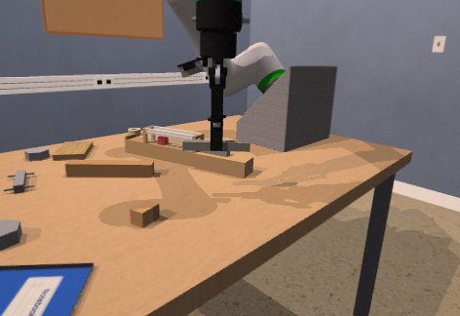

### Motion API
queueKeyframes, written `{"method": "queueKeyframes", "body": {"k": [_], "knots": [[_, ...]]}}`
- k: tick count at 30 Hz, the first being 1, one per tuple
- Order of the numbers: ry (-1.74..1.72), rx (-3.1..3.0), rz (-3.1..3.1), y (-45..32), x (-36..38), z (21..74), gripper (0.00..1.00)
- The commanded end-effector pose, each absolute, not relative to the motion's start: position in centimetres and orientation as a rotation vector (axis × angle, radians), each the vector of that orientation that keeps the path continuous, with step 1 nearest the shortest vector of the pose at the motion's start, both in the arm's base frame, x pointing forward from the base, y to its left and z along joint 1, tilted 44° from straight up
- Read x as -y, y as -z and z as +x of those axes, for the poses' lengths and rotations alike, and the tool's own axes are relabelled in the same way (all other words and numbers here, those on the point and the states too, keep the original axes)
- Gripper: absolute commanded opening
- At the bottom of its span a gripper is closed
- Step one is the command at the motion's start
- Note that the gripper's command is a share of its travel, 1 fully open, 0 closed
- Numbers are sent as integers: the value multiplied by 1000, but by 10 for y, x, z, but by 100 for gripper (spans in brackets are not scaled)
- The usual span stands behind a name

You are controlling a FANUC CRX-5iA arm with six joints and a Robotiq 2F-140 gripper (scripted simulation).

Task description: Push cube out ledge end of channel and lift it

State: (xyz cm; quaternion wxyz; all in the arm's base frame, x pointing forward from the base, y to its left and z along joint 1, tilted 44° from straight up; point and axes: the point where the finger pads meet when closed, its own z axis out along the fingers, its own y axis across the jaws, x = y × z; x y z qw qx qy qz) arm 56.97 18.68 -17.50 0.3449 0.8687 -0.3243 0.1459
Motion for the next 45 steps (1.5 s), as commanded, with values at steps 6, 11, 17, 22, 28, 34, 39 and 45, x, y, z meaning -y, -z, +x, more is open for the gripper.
{"method": "queueKeyframes", "body": {"k": [6, 11, 17, 22, 28, 34, 39, 45], "knots": [[-445, 1004, 2209, 171, -191, 522, 10], [-558, 1300, 2079, 166, -177, 461, 10], [-602, 1400, 2028, 161, -165, 411, 10], [-602, 1400, 2029, 178, -148, 404, 10], [-602, 1400, 2029, 191, -136, 404, 10], [-602, 1400, 2029, 194, -133, 405, 10], [-602, 1400, 2029, 201, -126, 405, 10], [-602, 1400, 2029, 208, -119, 405, 10]]}}
